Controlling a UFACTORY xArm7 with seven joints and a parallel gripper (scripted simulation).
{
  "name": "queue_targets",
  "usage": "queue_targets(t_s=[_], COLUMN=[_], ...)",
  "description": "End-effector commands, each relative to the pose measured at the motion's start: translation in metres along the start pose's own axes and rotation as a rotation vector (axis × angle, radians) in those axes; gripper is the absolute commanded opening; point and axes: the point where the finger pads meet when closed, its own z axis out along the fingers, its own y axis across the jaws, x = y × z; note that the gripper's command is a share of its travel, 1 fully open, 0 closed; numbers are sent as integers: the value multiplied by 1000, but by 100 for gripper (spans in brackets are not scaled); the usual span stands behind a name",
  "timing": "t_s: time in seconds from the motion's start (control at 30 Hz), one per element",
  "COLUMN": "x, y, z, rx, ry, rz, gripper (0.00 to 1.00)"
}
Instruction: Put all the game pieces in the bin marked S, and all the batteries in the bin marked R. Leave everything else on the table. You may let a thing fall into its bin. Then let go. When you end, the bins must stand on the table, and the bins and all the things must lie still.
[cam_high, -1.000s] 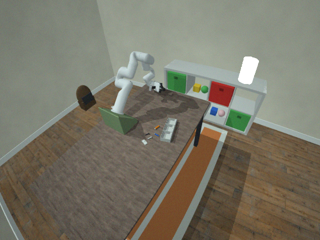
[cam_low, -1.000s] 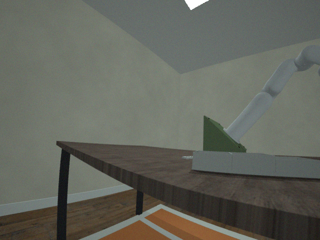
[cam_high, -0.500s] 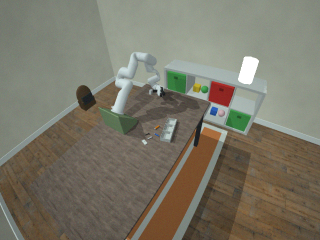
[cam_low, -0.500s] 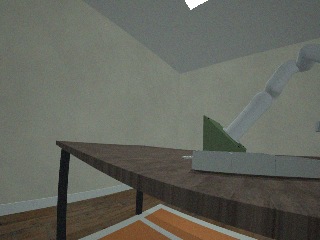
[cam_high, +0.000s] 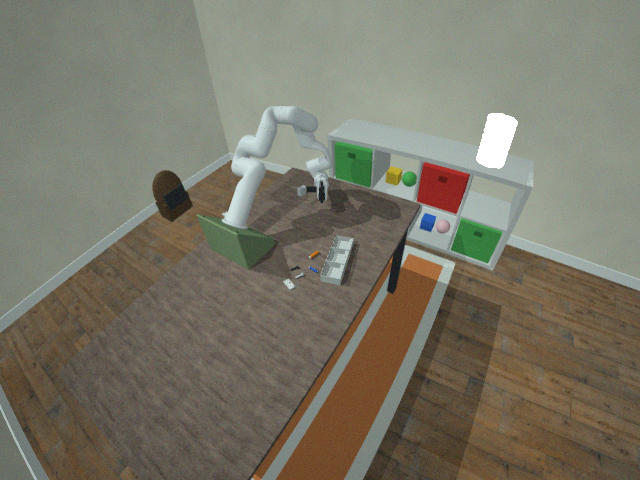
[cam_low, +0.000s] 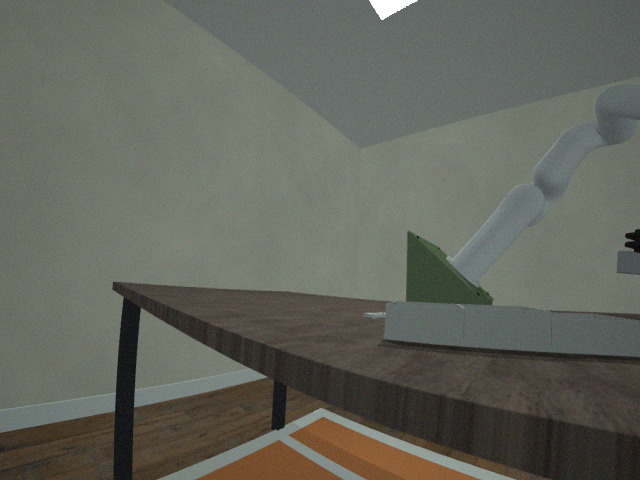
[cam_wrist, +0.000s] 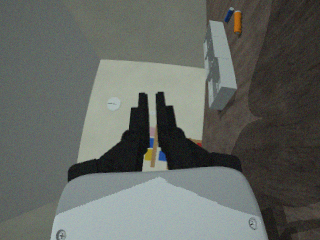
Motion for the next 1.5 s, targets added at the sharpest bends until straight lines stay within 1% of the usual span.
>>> queue_targets(t_s=[0.0, 0.03, 0.13, 0.17, 0.2, 0.27, 0.33, 0.43, 0.47, 0.53, 0.6, 0.67, 0.73, 0.8, 0.83, 0.9, 0.93, 0.97, 1.0, 1.07, 1.13, 1.17, 1.2, 1.3, 1.33, 1.4, 1.47], x=[8, 8, 21, 24, 24, 33, 33, 48, 54, 55, 66, 70, 81, 82, 88, 88, 92, 92, 92, 99, 99, 102, 104, 103, 105, 105, 105], y=[2, 2, 5, 6, 6, 8, 8, 12, 13, 13, 17, 17, 22, 22, 24, 24, 27, 27, 27, 31, 31, 35, 36, 36, 39, 40, 40], z=[22, 22, 44, 49, 49, 62, 62, 82, 88, 90, 102, 106, 117, 118, 124, 124, 129, 129, 129, 139, 139, 145, 148, 148, 156, 158, 158], rx=[-5, -5, -8, -9, -9, -9, -9, -7, -7, -6, -2, 2, 8, 13, 17, 17, 23, 27, 31, 39, 49, 55, 61, 78, 85, 99, 99], ry=[95, 95, 232, 253, 253, 342, 342, 475, 508, 566, 652, 720, 792, 863, 897, 897, 958, 999, 1028, 1087, 1156, 1189, 1222, 1321, 1354, 1417, 1417], rz=[38, 38, 98, 107, 107, 152, 152, 222, 240, 272, 323, 364, 411, 457, 481, 481, 522, 551, 571, 615, 667, 693, 719, 796, 823, 876, 876], gripper=[7, 7, 7, 7, 7, 7, 7, 7, 7, 7, 7, 7, 7, 7, 7, 7, 7, 7, 7, 7, 7, 7, 7, 7, 7, 7, 7])
